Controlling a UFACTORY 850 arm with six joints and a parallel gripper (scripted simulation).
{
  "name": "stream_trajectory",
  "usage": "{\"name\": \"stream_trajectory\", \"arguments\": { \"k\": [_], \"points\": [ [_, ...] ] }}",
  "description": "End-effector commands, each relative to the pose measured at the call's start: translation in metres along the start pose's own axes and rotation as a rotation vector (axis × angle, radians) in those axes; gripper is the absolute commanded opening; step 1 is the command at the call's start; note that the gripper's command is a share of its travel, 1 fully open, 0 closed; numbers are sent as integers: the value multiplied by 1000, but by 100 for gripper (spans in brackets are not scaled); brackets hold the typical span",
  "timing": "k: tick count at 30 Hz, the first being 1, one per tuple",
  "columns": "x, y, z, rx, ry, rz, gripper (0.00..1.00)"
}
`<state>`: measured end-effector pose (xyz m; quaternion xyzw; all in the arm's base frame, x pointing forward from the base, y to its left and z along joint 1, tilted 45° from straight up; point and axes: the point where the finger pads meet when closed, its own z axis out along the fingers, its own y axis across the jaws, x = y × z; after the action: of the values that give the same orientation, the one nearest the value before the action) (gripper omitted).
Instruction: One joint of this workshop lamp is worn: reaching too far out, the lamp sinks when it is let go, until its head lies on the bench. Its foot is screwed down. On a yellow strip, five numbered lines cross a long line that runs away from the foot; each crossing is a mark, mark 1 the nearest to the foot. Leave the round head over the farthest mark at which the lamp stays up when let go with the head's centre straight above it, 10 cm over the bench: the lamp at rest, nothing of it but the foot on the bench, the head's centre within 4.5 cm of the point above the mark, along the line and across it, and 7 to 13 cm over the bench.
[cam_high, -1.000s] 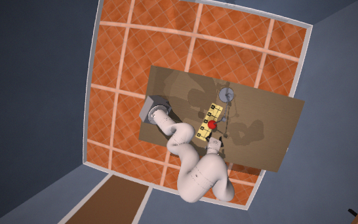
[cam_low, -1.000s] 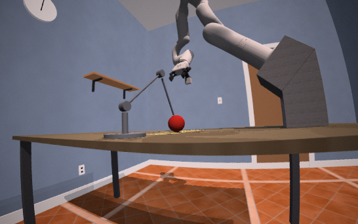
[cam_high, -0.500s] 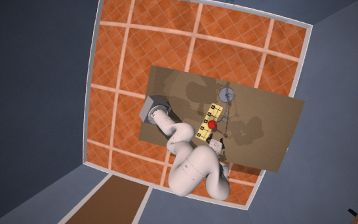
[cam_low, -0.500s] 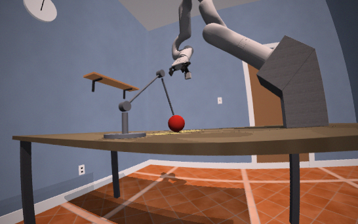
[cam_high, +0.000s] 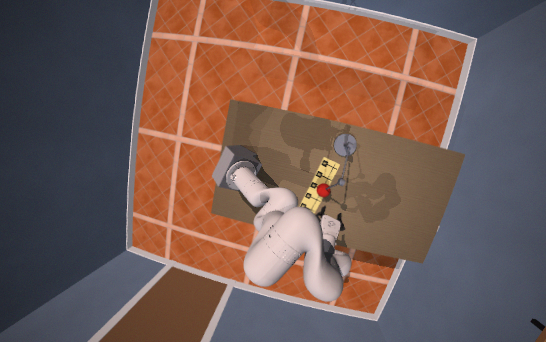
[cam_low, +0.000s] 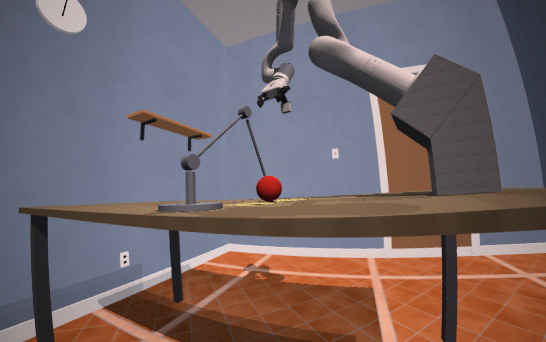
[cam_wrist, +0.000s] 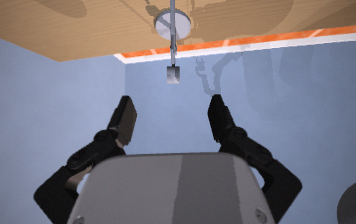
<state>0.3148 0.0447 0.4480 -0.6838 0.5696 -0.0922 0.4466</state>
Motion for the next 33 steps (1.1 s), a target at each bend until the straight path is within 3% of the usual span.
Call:
{"name": "stream_trajectory", "arguments": {
  "k": [1,17,33],
  "points": [
    [-5,0,-7,0,0,0,100],
    [-13,0,-20,1,0,-1,100],
    [-68,0,24,1,0,-1,100]
  ]
}}
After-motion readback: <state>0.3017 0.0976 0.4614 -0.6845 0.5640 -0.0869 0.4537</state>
